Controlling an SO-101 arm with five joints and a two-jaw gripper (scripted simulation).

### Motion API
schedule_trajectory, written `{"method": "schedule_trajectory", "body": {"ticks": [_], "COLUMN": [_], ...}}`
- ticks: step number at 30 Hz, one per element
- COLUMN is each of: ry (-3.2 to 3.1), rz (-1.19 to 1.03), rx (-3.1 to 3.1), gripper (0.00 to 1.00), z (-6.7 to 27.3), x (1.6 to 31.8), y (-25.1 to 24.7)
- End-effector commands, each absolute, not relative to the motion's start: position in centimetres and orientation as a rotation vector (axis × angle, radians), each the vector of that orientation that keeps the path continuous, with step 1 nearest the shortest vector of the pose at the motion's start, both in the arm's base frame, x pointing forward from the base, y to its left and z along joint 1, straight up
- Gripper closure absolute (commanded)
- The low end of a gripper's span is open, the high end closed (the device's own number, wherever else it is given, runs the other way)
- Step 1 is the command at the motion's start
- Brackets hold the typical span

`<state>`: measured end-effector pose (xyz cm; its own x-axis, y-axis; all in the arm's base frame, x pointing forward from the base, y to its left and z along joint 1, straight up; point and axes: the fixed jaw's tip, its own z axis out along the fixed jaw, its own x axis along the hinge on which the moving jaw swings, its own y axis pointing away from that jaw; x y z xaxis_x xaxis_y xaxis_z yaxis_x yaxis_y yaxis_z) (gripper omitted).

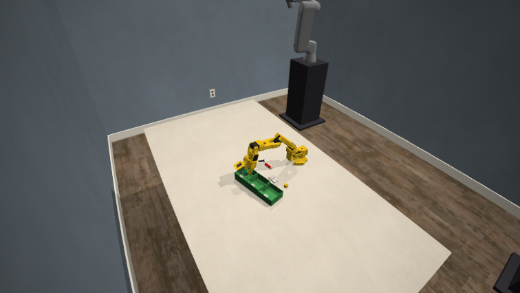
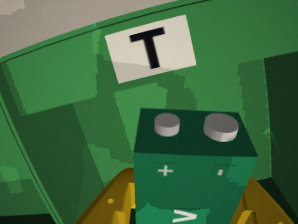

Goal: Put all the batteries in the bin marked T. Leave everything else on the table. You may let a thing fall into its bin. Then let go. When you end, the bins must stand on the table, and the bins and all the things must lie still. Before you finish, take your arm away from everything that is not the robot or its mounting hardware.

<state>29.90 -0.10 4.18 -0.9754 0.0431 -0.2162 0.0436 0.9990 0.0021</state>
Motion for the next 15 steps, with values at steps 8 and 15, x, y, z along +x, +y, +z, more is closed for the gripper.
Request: {"method": "schedule_trajectory", "body": {"ticks": [8,15], "ry": [2.818,2.818], "rz": [-0.006,-0.006], "rx": [0.066,0.066], "gripper": [1.00,1.00], "z": [5.87,5.87], "x": [30.71,30.71], "y": [-0.35,-0.35]}}
